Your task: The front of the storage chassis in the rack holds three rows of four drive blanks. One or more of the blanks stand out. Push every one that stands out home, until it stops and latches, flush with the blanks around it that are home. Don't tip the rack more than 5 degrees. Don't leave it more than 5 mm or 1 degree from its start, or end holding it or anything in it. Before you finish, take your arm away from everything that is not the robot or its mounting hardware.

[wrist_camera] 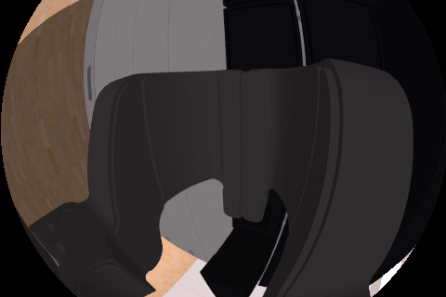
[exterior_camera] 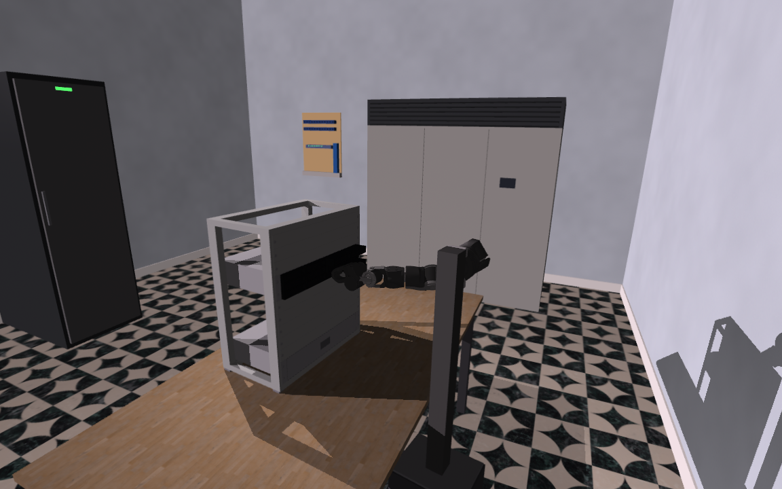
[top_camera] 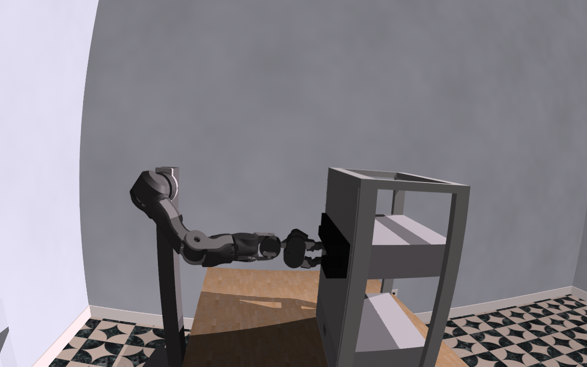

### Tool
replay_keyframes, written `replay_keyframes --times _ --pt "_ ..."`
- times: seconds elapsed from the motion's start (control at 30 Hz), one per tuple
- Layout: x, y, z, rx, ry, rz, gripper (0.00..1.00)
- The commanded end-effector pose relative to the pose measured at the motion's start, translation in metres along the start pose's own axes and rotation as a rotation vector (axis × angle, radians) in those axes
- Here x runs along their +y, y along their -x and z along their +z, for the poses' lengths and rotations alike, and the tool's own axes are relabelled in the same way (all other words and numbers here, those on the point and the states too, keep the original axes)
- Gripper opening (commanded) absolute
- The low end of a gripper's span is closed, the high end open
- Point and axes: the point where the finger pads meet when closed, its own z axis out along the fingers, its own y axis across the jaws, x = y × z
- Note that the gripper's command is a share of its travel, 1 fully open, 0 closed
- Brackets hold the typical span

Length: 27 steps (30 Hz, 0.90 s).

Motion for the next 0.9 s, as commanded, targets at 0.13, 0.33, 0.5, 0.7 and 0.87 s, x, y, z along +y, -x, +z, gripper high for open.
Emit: replay_keyframes --times 0.13,0.33,0.5,0.7,0.87 --pt "0.034 -0.007 0.005 0.02 0.097 -0.005 0.0" --pt "0.034 -0.007 0.005 0.02 0.097 -0.005 0.0" --pt "0.036 -0.008 0.001 0.023 0.104 -0.004 0.0" --pt "0.035 -0.007 -0.018 0.023 0.104 -0.004 0.0" --pt "0.034 -0.007 -0.034 0.023 0.105 -0.004 0.0"
